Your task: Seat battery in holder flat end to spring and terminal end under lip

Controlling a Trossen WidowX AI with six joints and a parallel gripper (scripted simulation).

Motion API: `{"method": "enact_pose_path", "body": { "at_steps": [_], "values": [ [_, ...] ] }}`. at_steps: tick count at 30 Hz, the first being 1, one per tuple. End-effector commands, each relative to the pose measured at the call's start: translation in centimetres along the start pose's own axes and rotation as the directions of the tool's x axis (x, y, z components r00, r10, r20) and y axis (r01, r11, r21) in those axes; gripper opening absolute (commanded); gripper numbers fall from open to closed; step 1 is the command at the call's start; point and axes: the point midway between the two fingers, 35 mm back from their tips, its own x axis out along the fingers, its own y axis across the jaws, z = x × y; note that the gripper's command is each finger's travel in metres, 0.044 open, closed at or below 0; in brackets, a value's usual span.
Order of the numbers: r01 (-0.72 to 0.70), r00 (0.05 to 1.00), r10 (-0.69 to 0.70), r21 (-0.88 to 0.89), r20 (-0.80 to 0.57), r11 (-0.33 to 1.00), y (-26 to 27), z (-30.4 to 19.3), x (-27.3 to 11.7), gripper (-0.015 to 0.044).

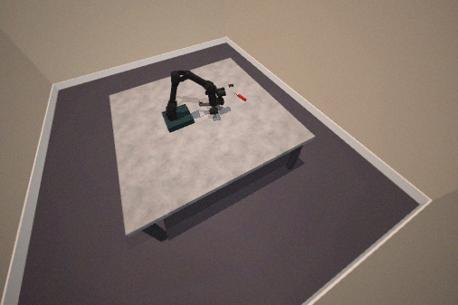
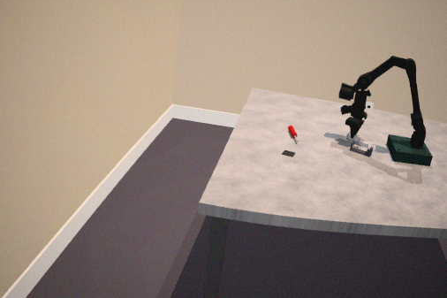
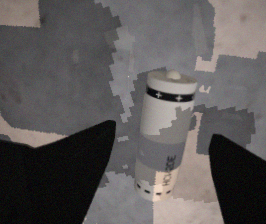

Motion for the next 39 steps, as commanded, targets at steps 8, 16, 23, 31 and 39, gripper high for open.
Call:
{"method": "enact_pose_path", "body": {
  "at_steps": [8, 16, 23, 31, 39],
  "values": [
    [0.001, 1.0, -0.001, 0.005, -0.009, 1.0, 0.0, -0.3, 1.3, 0.0167],
    [0.001, 1.0, -0.001, 0.005, -0.009, 1.0, 0.0, -0.3, 1.3, 0.0084],
    [0.001, 1.0, -0.001, 0.005, -0.009, 1.0, 0.0, -0.2, -2.9, 0.0084],
    [-0.001, 1.0, 0.0, -0.082, -0.009, 0.997, 0.4, -0.4, -3.8, 0.0084],
    [-0.007, 1.0, 0.001, -0.52, -0.01, 0.854, 2.4, -1.3, -4.2, 0.0084]
  ]
}}
